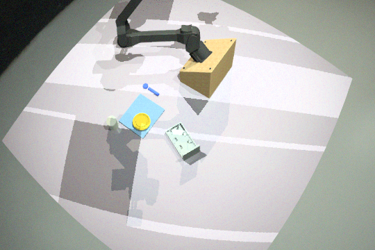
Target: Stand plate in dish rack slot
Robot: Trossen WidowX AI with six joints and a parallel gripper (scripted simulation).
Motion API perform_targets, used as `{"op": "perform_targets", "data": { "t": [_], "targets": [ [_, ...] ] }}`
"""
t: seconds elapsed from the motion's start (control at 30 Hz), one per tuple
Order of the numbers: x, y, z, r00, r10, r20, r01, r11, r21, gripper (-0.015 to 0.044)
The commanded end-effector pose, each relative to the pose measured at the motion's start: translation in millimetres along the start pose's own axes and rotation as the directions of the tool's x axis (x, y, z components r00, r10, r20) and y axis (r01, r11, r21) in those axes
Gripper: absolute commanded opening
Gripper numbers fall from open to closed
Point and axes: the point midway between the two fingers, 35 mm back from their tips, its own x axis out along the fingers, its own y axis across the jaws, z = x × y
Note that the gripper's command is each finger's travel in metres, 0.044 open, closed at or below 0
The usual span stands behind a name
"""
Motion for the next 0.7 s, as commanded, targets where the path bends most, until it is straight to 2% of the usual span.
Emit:
{"op": "perform_targets", "data": {
  "t": [0.0, 0.33, 0.67],
  "targets": [
    [0, 0, 1, 1.000, 0.002, 0.002, -0.002, 1.000, -0.003, 0.0400],
    [9, 27, 32, 0.989, 0.110, 0.094, -0.093, 0.981, -0.171, 0.0400],
    [10, 68, 74, 0.938, 0.264, 0.223, -0.147, 0.889, -0.433, 0.0400]
  ]
}}
